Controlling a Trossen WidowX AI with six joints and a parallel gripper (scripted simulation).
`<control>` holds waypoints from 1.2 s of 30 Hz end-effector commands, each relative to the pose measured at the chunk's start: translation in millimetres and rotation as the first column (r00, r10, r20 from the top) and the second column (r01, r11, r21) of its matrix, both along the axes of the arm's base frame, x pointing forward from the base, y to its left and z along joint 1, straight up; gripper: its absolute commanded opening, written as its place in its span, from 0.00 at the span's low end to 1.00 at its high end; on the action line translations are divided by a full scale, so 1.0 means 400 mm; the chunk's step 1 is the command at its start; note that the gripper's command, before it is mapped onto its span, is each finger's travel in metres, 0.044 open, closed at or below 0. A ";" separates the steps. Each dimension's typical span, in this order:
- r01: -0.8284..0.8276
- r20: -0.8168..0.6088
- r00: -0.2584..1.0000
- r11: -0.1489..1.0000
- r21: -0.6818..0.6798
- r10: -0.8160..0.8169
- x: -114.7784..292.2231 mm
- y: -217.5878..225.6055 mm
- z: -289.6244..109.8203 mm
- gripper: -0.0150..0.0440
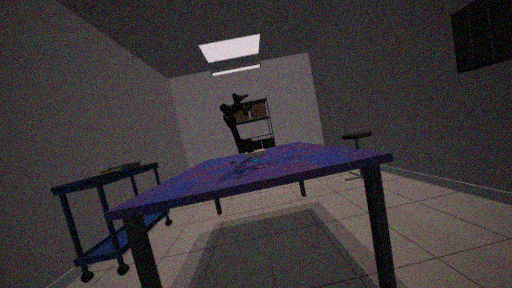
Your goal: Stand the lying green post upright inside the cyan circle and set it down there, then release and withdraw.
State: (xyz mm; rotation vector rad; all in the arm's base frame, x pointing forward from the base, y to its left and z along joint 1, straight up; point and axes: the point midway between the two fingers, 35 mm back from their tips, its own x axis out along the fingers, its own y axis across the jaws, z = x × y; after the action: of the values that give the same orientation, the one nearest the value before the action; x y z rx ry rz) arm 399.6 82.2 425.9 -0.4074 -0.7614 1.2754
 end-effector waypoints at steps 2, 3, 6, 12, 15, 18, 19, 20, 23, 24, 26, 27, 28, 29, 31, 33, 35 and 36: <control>0.002 0.042 0.999 1.000 0.013 -0.003 -0.020 -0.002 0.014 0.84; 0.004 0.095 0.995 1.000 0.029 -0.006 -0.046 -0.004 0.030 0.80; 0.073 0.162 0.983 0.995 0.061 -0.082 -0.112 -0.089 0.098 0.67; 0.203 0.230 0.948 0.975 0.091 -0.219 -0.244 -0.222 0.201 0.65; 0.263 0.264 0.923 0.960 0.097 -0.279 -0.322 -0.265 0.243 0.65; 0.319 0.298 0.895 0.943 0.096 -0.333 -0.402 -0.290 0.279 0.65; 0.337 0.309 0.885 0.937 0.093 -0.349 -0.429 -0.294 0.289 0.65; 0.355 0.320 0.874 0.930 0.090 -0.365 -0.455 -0.297 0.299 0.65; 0.407 0.351 0.843 0.910 0.076 -0.407 -0.529 -0.293 0.322 0.65; 0.425 0.361 0.833 0.903 0.070 -0.420 -0.553 -0.289 0.328 0.65; 0.458 0.380 0.812 0.887 0.054 -0.443 -0.597 -0.275 0.337 0.65; 0.475 0.389 0.802 0.879 0.045 -0.454 -0.617 -0.266 0.341 0.65; 0.492 0.397 0.792 0.870 0.035 -0.464 -0.636 -0.255 0.344 0.65; 0.508 0.405 0.782 0.861 0.024 -0.474 -0.654 -0.243 0.345 0.65; 0.541 0.419 0.763 0.841 0.000 -0.491 -0.685 -0.217 0.347 0.65; 0.573 0.431 0.746 0.819 -0.027 -0.508 -0.711 -0.186 0.345 0.65; 0.605 0.441 0.729 0.794 -0.057 -0.523 -0.730 -0.153 0.339 0.65; 0.620 0.445 0.721 0.781 -0.074 -0.531 -0.737 -0.136 0.335 0.65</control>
State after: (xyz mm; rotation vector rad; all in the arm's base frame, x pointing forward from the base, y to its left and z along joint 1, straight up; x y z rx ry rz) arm 118.9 -0.5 564.2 -0.9607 -0.8119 0.6864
